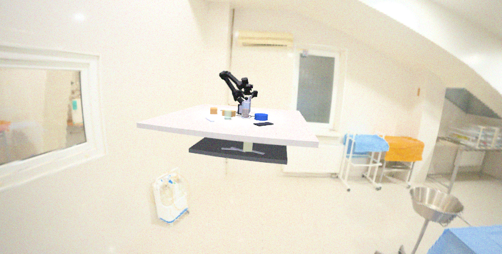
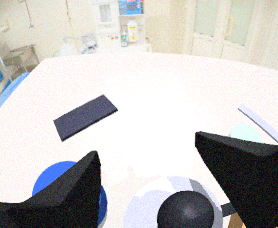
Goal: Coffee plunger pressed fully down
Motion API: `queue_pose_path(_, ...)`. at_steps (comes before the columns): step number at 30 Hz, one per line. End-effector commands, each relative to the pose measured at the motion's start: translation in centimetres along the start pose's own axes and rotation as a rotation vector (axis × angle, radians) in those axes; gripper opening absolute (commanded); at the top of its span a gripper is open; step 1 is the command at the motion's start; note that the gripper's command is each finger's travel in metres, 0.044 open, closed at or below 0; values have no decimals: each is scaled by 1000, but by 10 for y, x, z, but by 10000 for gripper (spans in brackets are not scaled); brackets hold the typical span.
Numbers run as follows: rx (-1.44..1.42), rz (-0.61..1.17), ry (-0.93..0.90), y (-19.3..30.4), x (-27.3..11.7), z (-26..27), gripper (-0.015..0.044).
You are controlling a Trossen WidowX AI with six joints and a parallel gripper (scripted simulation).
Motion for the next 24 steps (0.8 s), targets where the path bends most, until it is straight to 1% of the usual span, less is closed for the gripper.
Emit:
queue_pose_path(1, 3, 1, -5, 0, 0, 0, 413)
queue_pose_path(2, 3, 1, -5, 0, 0, 0, 440)
queue_pose_path(6, 3, 1, -5, -1, -1, 1, 440)
queue_pose_path(9, 3, 9, -9, -11, -11, 3, 440)
queue_pose_path(16, -9, 18, -9, -51, -71, 0, 440)
queue_pose_path(24, -10, 18, -9, -51, -72, -1, 440)
Point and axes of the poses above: the point midway between the two fingers, 35 mm back from their tips, its own x axis out along the fingers, its own z axis across the jaws, y = z × x, the point moved 10 cm from there along -x, back along the fingers, and after that the axes turned 11 degrees about x, right-handed, at the moved point
